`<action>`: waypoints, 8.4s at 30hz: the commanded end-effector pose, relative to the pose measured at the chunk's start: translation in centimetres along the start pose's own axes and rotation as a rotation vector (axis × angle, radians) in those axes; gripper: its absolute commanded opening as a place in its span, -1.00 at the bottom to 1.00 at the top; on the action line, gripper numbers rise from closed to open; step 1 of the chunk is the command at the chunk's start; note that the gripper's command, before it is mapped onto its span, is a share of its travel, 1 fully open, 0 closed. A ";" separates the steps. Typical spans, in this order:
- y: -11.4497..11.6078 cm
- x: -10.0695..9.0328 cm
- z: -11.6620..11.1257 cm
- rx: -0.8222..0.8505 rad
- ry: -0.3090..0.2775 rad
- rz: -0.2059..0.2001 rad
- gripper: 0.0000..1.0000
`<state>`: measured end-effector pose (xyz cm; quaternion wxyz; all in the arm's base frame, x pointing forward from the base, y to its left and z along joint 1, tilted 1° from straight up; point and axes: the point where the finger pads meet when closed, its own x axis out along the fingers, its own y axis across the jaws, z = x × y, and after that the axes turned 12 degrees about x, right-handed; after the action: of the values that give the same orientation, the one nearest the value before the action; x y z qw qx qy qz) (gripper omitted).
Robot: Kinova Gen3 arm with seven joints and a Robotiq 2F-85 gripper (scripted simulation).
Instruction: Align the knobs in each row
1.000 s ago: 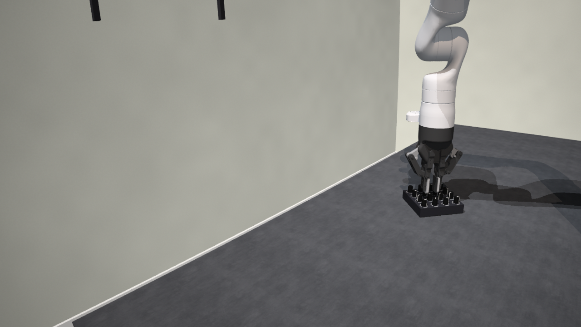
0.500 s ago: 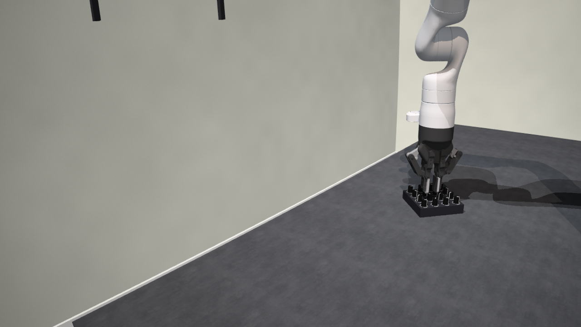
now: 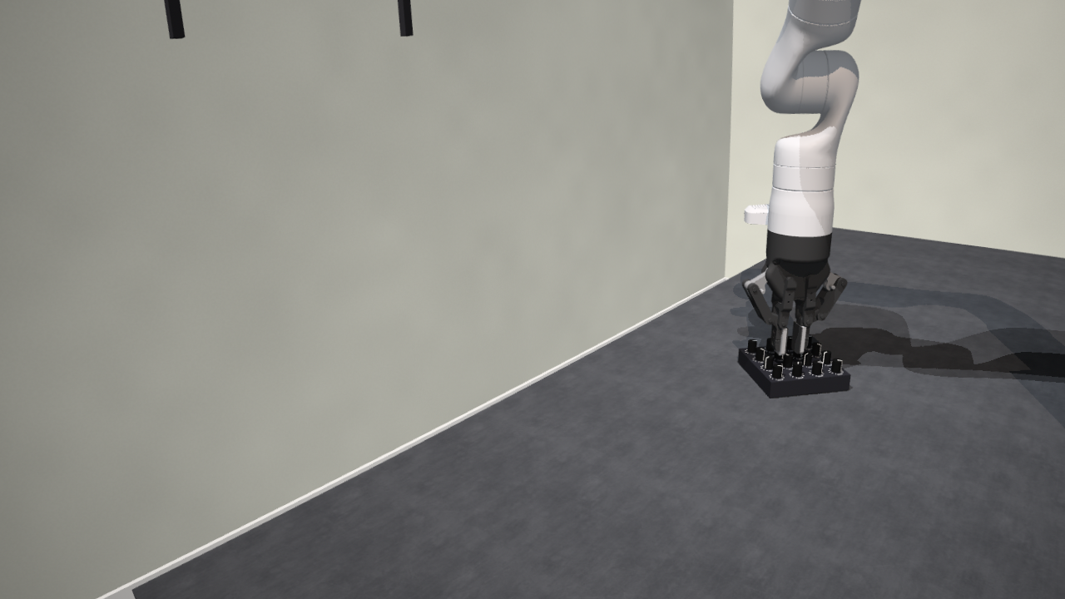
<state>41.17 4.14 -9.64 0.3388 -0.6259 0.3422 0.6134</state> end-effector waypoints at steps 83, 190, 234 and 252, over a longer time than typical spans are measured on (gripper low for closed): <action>0.0 1.2 0.0 0.001 0.000 0.000 -0.83; 0.0 1.2 0.0 -1.364 0.000 0.000 -0.83; 0.0 1.2 0.0 -1.570 0.000 0.000 -0.83; 0.0 1.2 0.0 -1.570 0.000 0.000 -0.62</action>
<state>41.14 4.07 -10.87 -0.2030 -0.6817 -0.1914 0.6763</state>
